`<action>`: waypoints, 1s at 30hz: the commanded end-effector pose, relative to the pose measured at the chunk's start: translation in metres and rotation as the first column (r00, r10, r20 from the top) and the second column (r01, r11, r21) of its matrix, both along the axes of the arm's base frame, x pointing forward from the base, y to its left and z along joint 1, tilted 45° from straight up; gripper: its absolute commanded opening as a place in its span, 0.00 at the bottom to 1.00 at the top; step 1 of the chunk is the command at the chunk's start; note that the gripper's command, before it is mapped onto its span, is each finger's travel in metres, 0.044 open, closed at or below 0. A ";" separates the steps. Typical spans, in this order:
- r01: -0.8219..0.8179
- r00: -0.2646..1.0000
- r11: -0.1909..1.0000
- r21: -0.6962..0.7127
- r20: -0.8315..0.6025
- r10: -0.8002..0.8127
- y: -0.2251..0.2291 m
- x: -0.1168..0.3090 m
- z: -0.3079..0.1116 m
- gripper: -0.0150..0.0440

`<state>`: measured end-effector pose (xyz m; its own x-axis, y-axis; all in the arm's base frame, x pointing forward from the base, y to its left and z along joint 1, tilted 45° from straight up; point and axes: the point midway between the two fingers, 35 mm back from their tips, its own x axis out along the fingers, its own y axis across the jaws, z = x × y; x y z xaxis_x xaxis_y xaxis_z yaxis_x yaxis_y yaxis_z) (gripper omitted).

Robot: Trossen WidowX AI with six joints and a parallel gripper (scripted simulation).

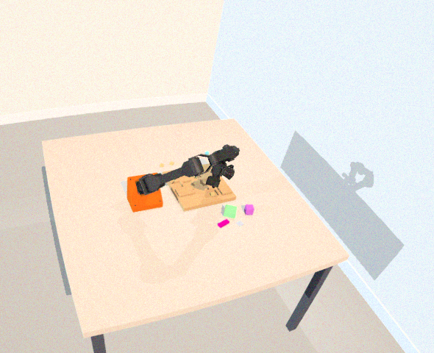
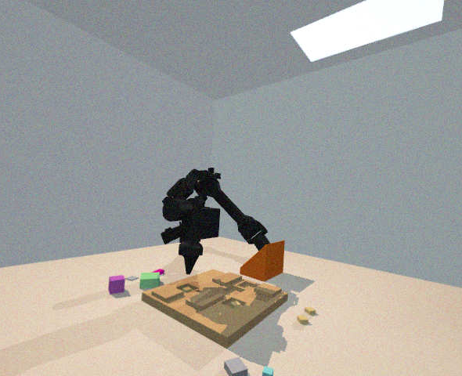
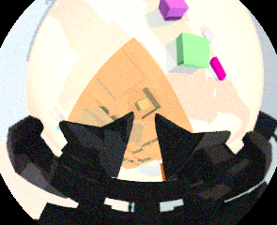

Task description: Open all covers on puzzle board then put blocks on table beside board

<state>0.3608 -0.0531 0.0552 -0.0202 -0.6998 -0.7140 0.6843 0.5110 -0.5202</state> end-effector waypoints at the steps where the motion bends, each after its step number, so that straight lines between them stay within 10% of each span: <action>1: -0.040 0.998 0.999 0.000 -0.043 0.040 -0.002 -0.001 -0.001 0.50; 30: -0.305 0.902 0.951 0.057 -0.304 0.308 -0.011 -0.002 -0.012 0.50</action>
